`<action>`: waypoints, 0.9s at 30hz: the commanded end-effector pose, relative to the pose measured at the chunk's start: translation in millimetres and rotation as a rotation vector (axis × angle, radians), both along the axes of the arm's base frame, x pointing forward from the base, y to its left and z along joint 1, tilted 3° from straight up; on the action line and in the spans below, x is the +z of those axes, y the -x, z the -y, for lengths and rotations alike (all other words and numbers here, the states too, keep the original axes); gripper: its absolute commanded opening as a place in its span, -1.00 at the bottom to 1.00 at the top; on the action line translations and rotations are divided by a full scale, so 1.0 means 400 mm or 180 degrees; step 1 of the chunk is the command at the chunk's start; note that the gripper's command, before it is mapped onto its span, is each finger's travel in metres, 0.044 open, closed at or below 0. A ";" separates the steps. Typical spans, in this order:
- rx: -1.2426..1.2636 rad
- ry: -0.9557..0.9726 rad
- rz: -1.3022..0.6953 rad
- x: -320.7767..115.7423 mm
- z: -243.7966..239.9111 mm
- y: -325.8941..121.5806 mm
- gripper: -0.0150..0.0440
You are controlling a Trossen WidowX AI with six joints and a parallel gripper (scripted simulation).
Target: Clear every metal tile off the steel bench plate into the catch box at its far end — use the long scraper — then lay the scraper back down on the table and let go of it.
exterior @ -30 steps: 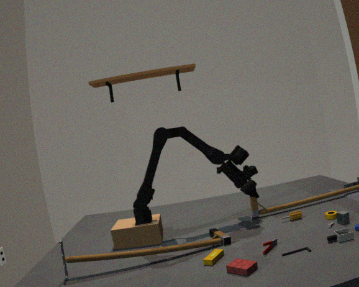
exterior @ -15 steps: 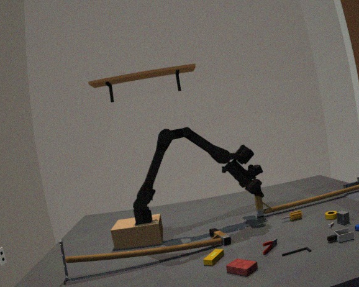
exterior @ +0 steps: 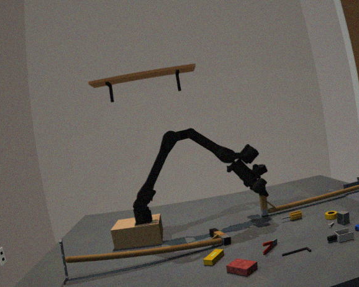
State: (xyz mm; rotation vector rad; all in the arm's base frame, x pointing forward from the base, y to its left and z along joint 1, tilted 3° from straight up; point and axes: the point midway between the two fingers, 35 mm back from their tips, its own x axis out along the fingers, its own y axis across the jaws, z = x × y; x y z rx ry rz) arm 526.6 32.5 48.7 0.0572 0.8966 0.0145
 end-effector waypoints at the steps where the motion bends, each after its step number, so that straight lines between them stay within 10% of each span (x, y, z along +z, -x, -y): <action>1: 0.0015 0.0001 0.0038 0.009 0.001 -0.018 -0.49; 27: 0.0002 0.0001 0.0008 0.000 0.004 -0.025 -0.49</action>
